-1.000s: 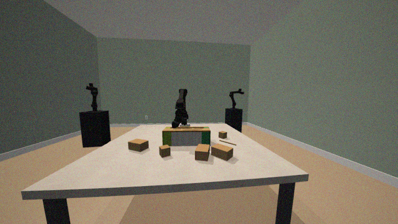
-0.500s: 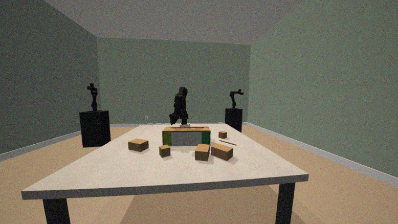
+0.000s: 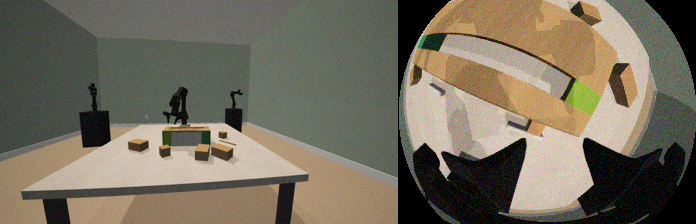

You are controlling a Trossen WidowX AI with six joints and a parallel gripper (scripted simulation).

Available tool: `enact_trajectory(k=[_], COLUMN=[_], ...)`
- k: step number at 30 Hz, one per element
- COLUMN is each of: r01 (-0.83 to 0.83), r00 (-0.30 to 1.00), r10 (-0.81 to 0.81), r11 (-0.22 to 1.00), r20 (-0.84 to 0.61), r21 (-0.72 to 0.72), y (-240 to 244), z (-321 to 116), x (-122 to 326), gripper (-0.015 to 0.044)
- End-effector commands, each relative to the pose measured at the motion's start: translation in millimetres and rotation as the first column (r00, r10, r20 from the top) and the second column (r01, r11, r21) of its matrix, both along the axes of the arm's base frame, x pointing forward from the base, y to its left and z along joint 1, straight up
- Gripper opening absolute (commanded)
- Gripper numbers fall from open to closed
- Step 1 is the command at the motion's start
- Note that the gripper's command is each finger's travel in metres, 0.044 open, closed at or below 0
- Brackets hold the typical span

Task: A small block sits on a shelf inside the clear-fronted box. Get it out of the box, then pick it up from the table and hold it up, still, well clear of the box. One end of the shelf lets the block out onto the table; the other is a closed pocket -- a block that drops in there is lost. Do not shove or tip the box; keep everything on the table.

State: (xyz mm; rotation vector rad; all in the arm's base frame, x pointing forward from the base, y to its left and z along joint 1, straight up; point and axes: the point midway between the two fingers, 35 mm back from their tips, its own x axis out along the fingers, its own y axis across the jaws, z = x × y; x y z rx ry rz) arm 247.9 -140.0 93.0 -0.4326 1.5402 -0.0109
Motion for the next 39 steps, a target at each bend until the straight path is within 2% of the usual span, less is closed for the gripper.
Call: enact_trajectory(k=[1, 6, 10, 18, 24, 29, 34, 39], r01=[0.747, 0.860, 0.888, 0.778, 0.565, 0.331, 0.061, -0.211], r00=[0.573, 0.304, 0.072, -0.385, -0.662, -0.821, -0.903, -0.902], r10=[-0.795, -0.936, -0.988, -0.923, -0.734, -0.505, -0.229, 0.062], r11=[0.607, 0.351, 0.125, -0.332, -0.624, -0.801, -0.906, -0.927], r20=[0.200, 0.179, 0.135, -0.014, -0.155, -0.266, -0.364, -0.428], r21=[0.271, 0.371, 0.442, 0.534, 0.540, 0.498, 0.418, 0.309], y=[-7, -9, -10, -13, -15, -16, -17, -19], z=[2, 3, 3, 4, 5, 6, 8, 9], x=[-13, -17, -19, -26, -30, -33, -36, -39], gripper=[0.0285, 0.0285, 0.0285, 0.0285, 0.0285, 0.0285, 0.0285, 0.0285])
